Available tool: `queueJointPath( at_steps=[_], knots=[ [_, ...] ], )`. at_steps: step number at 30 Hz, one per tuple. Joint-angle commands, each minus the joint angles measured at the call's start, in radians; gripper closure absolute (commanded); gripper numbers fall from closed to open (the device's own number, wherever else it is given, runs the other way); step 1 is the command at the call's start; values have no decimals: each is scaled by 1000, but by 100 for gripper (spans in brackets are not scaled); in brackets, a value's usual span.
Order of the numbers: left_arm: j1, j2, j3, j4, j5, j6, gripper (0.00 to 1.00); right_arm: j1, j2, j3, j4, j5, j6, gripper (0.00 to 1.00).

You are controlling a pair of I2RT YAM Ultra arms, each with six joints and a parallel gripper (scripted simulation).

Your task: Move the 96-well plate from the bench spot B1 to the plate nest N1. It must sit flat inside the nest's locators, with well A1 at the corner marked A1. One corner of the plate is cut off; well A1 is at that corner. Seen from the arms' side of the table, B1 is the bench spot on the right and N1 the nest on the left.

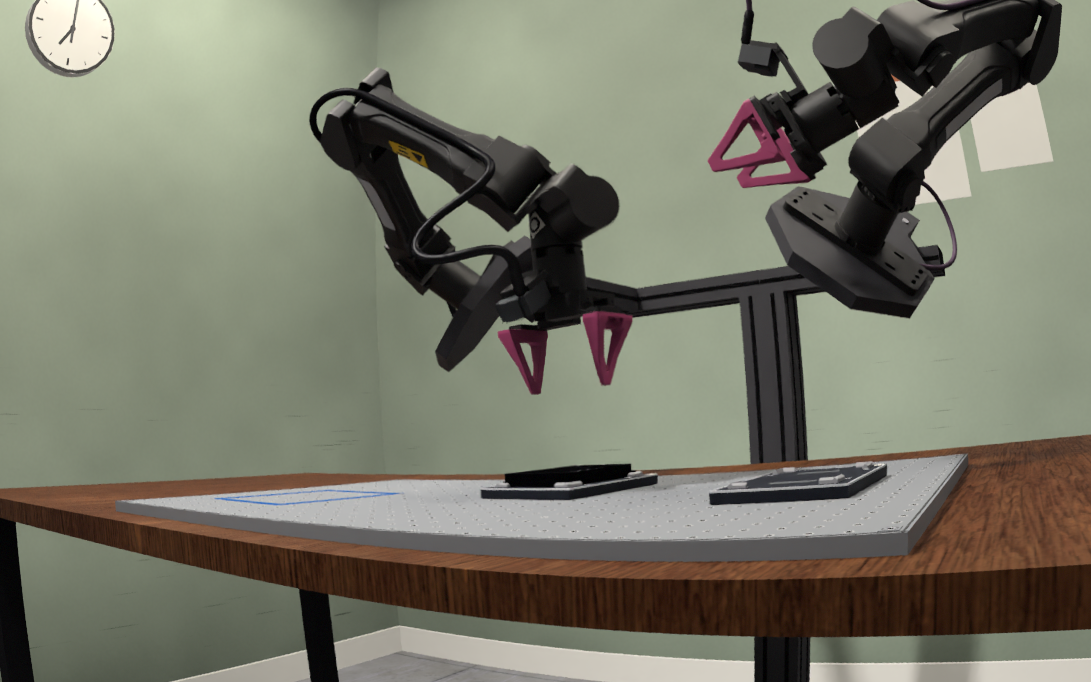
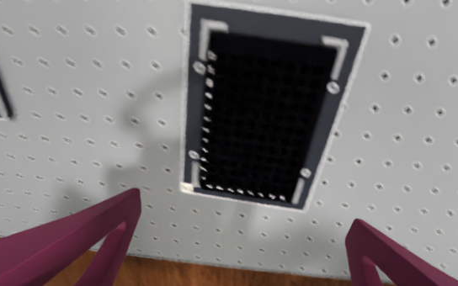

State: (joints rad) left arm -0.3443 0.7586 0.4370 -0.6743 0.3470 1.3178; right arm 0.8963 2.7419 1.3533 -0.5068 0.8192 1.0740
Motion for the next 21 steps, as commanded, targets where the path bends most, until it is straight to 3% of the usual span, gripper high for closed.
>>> queueJointPath(
  at_steps=[1, 10, 21],
  knots=[
    [2, -21, -15, -21, 24, 10, 0, 24, 8, 26, -67, -3, 45, 0],
    [-8, 42, 5, 135, -38, -33, 0, 12, -49, -39, 23, 52, -13, 0],
    [-59, 196, 63, 589, -207, -182, 0, -97, -378, -402, 279, 192, -279, 0]
  ],
)
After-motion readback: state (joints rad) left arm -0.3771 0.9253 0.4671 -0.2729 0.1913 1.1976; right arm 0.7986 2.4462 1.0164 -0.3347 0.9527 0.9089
